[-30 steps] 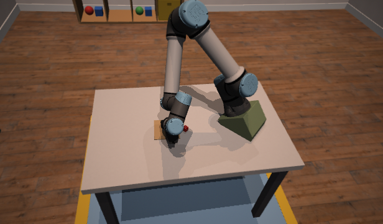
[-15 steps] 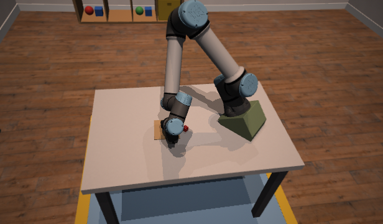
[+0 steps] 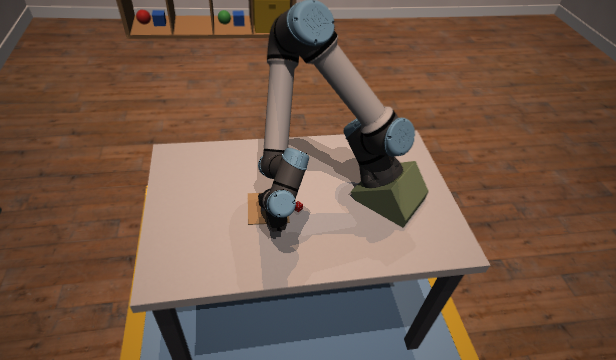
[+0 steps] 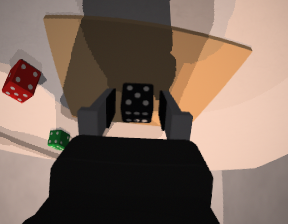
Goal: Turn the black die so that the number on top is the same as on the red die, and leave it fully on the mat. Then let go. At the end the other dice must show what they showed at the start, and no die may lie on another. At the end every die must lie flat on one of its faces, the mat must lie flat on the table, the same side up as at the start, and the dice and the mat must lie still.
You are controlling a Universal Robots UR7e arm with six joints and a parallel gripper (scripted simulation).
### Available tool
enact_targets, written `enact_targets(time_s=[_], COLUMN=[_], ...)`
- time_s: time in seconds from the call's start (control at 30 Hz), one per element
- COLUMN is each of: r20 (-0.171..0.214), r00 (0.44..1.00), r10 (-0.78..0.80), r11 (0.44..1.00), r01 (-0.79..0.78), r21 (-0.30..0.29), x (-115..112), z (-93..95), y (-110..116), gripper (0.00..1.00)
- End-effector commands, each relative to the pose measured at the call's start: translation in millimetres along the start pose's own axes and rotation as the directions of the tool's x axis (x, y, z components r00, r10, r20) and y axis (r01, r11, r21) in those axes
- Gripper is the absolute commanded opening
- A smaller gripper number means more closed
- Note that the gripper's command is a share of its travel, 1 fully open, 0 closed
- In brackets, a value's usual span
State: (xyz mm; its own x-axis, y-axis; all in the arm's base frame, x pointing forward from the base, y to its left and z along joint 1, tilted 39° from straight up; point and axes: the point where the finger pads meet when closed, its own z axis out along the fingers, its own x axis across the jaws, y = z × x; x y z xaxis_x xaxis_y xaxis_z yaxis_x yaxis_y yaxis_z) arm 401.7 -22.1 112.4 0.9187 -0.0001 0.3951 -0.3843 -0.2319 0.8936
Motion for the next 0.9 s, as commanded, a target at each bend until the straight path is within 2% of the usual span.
enact_targets(time_s=[0.0,0.37,0.4,0.87], r20=[-0.001,-0.001,-0.001,-0.001], r00=[1.0,1.0,1.0,1.0], r10=[0.001,0.001,0.001,0.001], r11=[1.0,1.0,1.0,1.0], r01=[-0.001,-0.001,-0.001,-0.001], r21=[0.0,0.0,0.0,0.0], x=[0.3,0.3,0.3,0.3], z=[-0.3,-0.3,-0.3,-0.3], y=[0.2,0.2,0.2,0.2], gripper=[0.79,0.79,0.49,0.49])
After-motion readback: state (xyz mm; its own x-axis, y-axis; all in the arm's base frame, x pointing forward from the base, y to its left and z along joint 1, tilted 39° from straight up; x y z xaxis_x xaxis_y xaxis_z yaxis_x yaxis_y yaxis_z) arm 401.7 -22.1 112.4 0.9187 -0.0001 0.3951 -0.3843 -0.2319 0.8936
